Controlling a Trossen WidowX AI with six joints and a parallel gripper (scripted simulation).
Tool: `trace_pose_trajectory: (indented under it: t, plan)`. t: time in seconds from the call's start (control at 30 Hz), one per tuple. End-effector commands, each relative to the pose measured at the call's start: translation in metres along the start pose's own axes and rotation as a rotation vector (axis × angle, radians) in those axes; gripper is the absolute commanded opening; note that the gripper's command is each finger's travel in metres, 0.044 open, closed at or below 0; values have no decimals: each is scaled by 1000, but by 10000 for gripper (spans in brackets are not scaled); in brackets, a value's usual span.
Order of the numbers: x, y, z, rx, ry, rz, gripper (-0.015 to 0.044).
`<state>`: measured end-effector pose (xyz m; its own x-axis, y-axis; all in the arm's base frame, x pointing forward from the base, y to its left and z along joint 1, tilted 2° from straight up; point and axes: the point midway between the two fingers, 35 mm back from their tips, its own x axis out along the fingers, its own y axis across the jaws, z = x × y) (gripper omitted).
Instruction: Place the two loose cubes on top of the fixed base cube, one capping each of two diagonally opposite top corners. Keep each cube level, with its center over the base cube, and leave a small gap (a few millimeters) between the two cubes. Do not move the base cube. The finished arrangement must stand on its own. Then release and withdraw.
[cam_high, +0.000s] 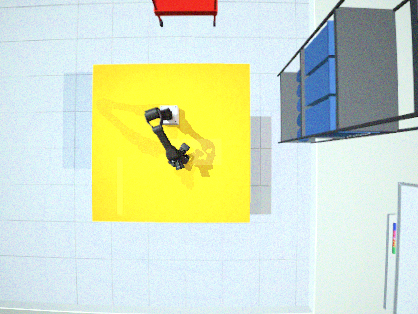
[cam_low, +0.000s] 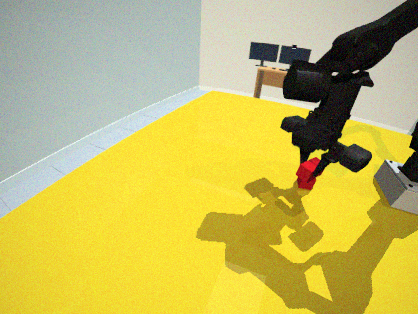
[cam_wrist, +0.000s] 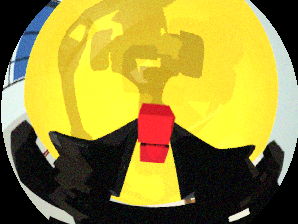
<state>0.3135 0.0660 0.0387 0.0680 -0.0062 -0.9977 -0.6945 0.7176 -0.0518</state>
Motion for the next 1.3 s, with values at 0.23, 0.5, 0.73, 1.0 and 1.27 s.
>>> trace_pose_trajectory:
  t: [0.23,0.5,0.73,1.0,1.27]
  plan:
    - [0,-1,0,-4,3,-4,205]
    - [-10,0,0,0,0,0,205]
    - [-23,0,0,0,0,0,205]
    - [-39,0,0,0,0,0,205]
    - [-54,0,0,0,0,0,205]
